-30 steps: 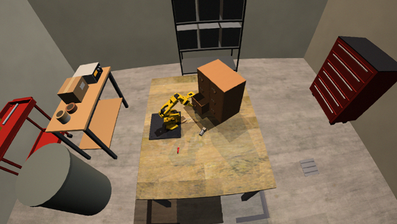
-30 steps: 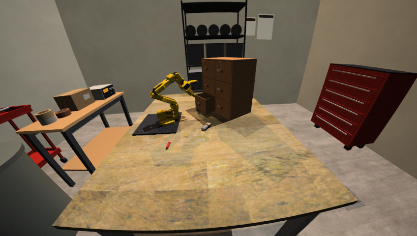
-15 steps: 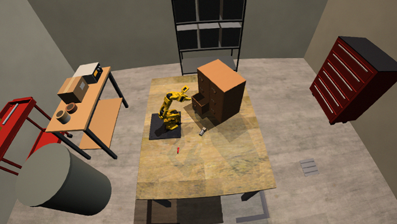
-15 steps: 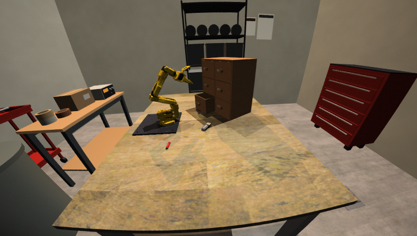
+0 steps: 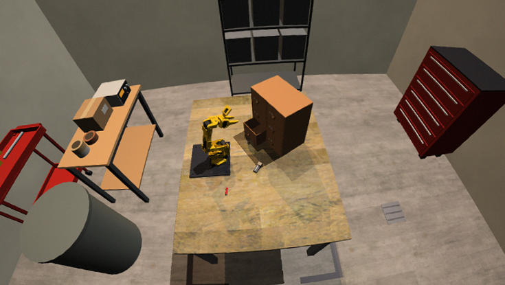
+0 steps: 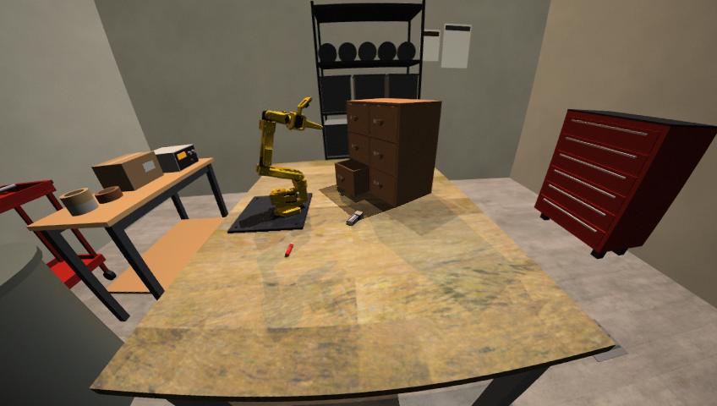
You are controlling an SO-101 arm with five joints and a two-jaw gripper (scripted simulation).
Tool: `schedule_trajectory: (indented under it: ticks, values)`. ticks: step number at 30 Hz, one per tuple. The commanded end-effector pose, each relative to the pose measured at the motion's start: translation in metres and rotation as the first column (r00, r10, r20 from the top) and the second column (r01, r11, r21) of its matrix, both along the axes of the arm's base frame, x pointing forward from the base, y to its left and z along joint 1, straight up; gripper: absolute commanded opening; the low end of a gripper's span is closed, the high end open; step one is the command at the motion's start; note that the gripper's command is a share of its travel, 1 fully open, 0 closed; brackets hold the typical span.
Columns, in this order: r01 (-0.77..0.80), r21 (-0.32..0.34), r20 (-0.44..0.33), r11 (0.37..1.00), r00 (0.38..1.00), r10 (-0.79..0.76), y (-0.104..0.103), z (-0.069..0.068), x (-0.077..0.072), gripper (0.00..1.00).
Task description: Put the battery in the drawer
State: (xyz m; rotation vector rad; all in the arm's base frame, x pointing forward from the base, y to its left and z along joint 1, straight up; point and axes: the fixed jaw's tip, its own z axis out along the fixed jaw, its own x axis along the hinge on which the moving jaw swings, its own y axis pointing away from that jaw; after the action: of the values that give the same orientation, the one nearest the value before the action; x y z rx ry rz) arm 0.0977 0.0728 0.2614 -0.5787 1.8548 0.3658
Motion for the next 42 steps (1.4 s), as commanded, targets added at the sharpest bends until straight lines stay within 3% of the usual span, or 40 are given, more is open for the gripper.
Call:
schedule_trajectory:
  ticks: [1,7,14,22,24,31,39,42]
  values:
    - [0.008,0.0,-0.013,1.0,1.0,-0.008,-0.001,0.0,0.001,0.19]
    - [0.008,0.0,-0.013,1.0,1.0,-0.008,-0.001,0.0,0.001,0.19]
    - [0.235,0.0,-0.013,0.972,0.972,-0.235,-0.025,0.0,0.015,0.19]
    - [0.479,0.0,-0.013,0.878,0.878,-0.479,-0.055,0.0,0.023,0.19]
    - [0.479,0.0,-0.013,0.878,0.878,-0.479,-0.055,0.0,0.023,0.19]
    - [0.666,0.0,-0.013,0.746,0.746,-0.666,-0.083,0.0,0.024,0.19]
    - [0.836,0.0,-0.013,0.548,0.548,-0.836,-0.114,0.0,0.017,0.19]
    - [0.854,0.0,-0.013,0.52,0.52,-0.854,-0.118,0.0,0.016,0.19]
